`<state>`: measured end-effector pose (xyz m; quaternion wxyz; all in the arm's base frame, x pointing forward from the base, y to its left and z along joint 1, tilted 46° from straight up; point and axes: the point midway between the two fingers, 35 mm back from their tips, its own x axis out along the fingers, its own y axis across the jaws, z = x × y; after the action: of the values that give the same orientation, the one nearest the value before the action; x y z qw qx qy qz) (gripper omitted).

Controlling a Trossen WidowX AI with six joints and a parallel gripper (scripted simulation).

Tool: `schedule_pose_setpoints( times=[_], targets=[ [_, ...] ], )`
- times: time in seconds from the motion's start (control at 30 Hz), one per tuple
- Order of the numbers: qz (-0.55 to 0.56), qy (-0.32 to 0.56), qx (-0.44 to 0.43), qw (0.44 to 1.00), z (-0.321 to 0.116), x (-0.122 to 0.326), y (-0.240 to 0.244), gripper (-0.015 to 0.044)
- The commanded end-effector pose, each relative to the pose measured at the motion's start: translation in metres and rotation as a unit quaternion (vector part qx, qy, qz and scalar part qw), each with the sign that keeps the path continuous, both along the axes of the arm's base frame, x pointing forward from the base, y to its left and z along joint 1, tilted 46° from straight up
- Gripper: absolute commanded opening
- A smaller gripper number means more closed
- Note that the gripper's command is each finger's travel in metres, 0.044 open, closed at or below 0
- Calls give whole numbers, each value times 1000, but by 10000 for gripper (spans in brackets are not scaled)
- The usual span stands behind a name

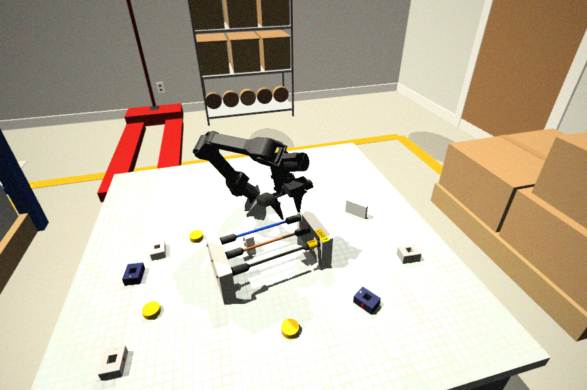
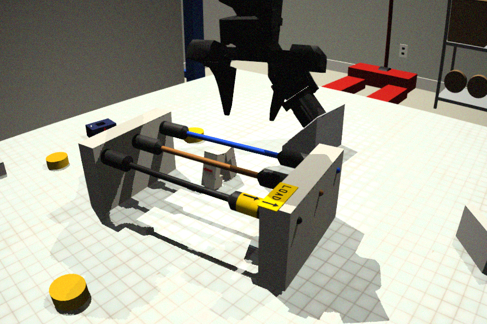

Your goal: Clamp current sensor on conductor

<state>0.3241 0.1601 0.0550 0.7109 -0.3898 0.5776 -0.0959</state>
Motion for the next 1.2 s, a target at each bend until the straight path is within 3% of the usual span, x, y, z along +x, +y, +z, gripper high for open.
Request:
schedule_pose_setpoints(
  times=[0.0,0.3,1.17],
  targets=[
    [-33,-13,-7,999,24,-27,-46,287],
    [-101,-36,-20,994,45,-103,-138,287],
    [-102,-36,-19,994,23,-96,-159,287]
  ],
)
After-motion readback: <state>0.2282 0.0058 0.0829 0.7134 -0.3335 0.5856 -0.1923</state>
